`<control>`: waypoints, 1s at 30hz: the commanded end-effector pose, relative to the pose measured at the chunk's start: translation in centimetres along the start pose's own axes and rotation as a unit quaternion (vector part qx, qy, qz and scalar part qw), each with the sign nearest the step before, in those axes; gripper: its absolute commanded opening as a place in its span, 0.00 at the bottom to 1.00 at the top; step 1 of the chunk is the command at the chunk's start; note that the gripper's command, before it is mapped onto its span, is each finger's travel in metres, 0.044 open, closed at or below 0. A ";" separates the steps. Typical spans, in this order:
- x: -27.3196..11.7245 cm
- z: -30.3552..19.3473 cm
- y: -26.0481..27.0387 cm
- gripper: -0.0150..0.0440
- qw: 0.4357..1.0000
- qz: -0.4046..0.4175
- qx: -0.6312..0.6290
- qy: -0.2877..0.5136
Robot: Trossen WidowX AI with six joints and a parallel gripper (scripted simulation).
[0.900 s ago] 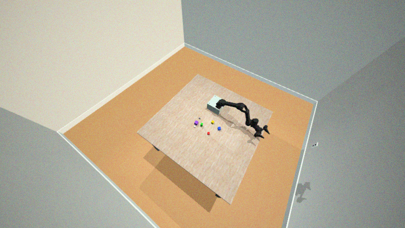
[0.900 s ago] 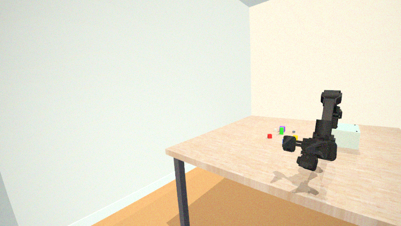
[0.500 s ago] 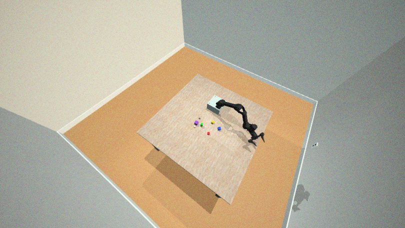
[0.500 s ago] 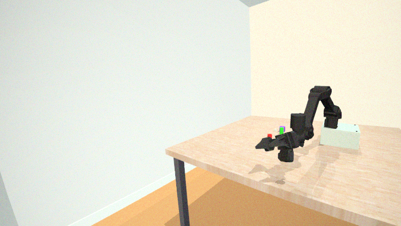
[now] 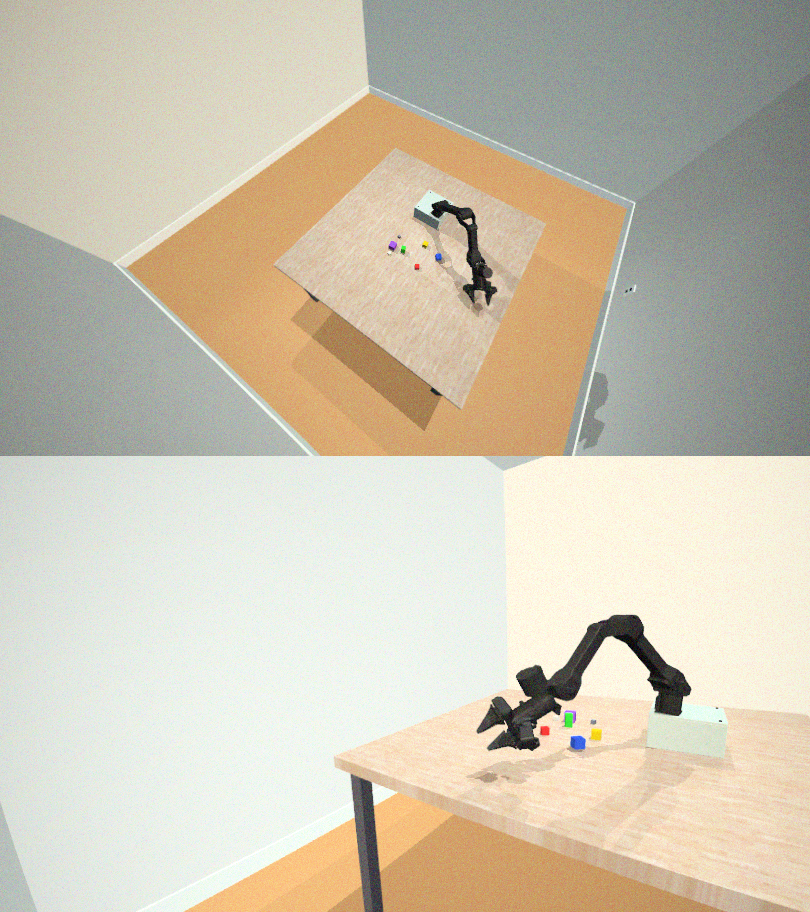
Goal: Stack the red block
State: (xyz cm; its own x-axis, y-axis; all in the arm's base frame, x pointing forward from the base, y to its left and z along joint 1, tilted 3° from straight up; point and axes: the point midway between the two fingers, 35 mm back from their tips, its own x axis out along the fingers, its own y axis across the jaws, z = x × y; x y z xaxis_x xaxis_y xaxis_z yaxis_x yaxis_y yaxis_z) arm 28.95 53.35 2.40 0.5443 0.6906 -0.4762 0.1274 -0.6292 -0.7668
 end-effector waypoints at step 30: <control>-19.8 -18.8 26.1 1.00 0.482 0.407 0.738 0.241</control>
State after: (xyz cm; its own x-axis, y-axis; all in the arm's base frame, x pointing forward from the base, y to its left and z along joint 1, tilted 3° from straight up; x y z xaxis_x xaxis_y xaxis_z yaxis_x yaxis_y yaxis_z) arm 38.33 19.14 -0.33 0.1683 0.0664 -0.9835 -0.8968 0.4245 -0.1248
